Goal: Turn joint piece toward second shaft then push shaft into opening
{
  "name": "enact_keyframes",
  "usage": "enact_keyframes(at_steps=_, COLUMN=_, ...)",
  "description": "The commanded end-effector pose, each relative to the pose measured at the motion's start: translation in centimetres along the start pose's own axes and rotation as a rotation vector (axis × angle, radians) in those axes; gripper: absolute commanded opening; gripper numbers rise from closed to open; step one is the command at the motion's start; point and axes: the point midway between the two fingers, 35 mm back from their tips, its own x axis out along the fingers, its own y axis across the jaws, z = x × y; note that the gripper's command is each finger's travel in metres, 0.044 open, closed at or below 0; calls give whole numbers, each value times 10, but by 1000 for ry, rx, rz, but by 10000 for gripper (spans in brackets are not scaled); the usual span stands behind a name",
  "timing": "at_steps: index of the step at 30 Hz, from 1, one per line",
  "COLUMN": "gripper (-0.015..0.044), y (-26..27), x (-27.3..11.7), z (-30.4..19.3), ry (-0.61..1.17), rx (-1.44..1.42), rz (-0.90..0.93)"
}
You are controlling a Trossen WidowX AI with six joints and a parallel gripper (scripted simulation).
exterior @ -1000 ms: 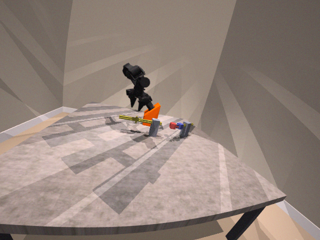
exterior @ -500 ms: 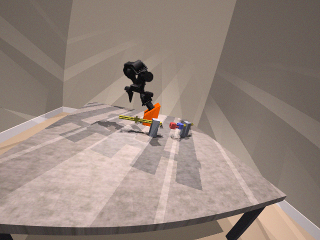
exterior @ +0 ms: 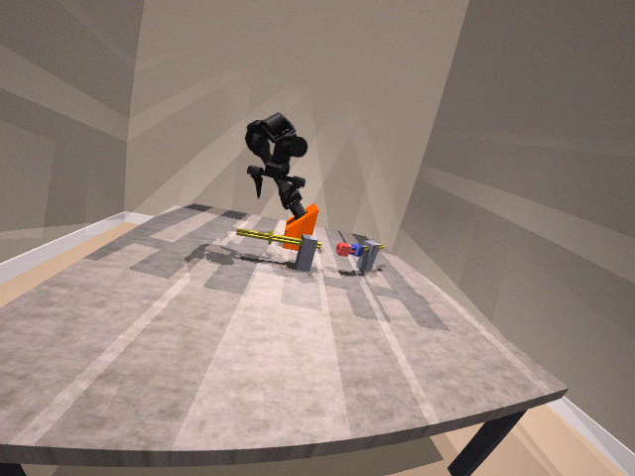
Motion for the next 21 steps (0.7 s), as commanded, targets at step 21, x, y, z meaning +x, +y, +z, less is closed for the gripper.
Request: enact_keyframes(at_steps=21, gripper=440, y=104, x=31, z=-11, ry=152, rx=702, rz=237)
